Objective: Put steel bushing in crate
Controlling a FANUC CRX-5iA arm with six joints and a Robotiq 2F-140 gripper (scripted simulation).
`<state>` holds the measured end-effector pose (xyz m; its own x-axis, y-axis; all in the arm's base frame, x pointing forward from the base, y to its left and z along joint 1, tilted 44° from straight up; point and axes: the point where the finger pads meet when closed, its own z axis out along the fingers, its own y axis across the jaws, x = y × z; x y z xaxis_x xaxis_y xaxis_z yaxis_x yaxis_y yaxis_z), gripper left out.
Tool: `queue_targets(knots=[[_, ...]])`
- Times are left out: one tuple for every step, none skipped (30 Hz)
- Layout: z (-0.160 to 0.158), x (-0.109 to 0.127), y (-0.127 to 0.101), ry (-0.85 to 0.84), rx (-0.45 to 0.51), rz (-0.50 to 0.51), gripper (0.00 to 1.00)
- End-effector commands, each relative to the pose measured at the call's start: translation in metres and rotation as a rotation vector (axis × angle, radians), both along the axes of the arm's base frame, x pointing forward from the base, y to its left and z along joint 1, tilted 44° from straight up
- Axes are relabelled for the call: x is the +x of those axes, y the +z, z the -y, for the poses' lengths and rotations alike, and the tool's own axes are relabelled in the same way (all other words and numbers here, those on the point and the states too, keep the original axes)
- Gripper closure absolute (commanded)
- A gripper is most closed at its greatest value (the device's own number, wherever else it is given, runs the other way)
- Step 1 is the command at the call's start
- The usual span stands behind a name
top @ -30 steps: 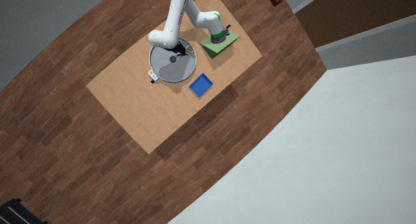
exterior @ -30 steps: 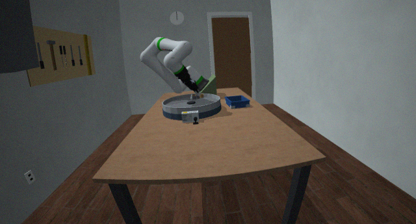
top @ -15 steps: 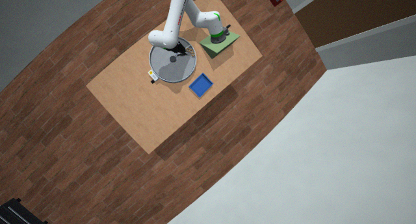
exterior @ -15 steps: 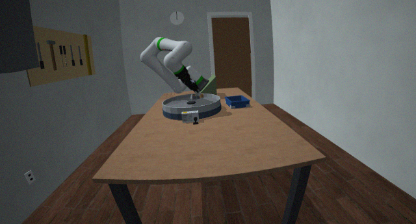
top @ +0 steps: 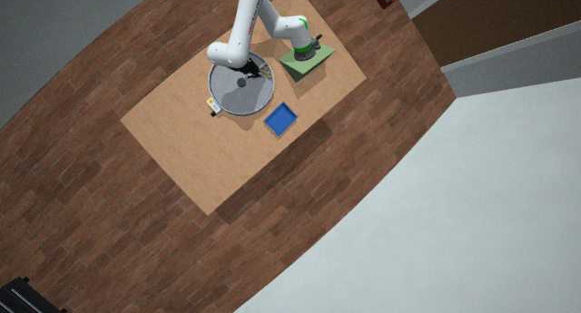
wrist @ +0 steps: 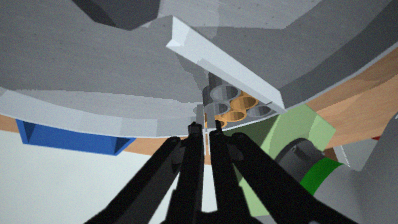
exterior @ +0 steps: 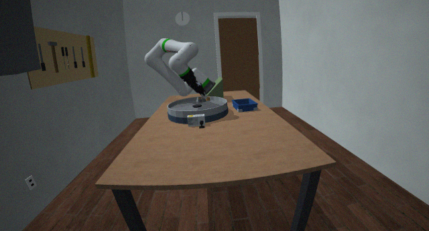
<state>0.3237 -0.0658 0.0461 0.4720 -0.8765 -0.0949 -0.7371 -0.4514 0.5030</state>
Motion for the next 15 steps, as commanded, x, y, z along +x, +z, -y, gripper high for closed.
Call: queue_targets(knots=[[-0.001, 0.0, 0.001, 0.0, -0.001, 0.0, 1.0], [-0.001, 0.0, 0.002, 0.0, -0.001, 0.0, 1.0], [-0.001, 0.0, 0.002, 0.0, -0.001, 0.0, 1.0], [-0.001, 0.0, 0.002, 0.0, -0.001, 0.0, 1.0], [-0.003, 0.0, 0.003, 0.0, -0.001, 0.0, 1.0], [-0.004, 0.0, 0.005, 0.0, -0.001, 0.0, 1.0], [-0.007, 0.001, 0.007, 0.0, -0.001, 0.0, 1.0], [-0.009, 0.001, 0.01, 0.0, -0.001, 0.0, 1.0], [-0.012, 0.001, 0.013, 0.0, -0.001, 0.0, 1.0], [-0.015, 0.001, 0.016, 0.0, -0.001, 0.0, 1.0], [-0.018, 0.002, 0.02, 0.0, -0.001, 0.0, 1.0], [-0.022, 0.002, 0.023, 0.0, -0.001, 0.0, 1.0], [-0.025, 0.002, 0.027, 0.0, -0.001, 0.0, 1.0], [-0.028, 0.002, 0.03, 0.0, -0.001, 0.0, 1.0], [-0.031, 0.003, 0.033, 0.0, -0.001, 0.0, 1.0]])
